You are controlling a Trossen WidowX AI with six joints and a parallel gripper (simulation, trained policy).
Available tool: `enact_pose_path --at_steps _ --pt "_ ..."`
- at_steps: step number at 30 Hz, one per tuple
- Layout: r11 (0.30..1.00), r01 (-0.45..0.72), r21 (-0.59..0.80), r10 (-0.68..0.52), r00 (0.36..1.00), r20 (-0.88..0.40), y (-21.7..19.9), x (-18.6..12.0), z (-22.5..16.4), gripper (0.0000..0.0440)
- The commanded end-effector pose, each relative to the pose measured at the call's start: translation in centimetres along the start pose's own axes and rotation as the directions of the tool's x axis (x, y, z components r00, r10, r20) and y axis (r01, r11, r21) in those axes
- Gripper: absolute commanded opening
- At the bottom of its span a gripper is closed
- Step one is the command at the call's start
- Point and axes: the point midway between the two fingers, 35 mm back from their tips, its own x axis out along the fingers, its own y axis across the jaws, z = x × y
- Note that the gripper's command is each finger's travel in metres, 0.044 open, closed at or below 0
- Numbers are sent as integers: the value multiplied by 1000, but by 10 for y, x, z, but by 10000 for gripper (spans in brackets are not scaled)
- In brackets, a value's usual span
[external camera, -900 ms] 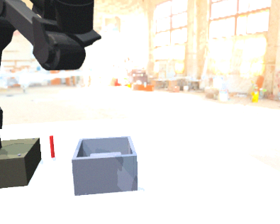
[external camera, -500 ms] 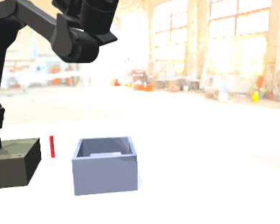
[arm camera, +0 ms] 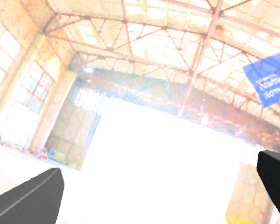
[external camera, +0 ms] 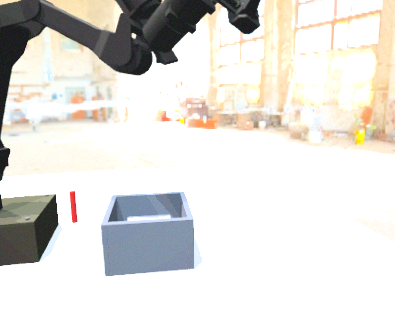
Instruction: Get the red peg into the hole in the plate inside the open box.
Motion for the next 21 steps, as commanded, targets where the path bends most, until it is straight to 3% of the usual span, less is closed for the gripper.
enact_pose_path --at_steps 1,11,21 --pt "991 -93 95 97 995 -37 28 -16 13 440" --pt "903 -295 313 345 931 -117 92 -70 46 440" --pt "750 -426 505 580 791 -194 140 -148 76 440"
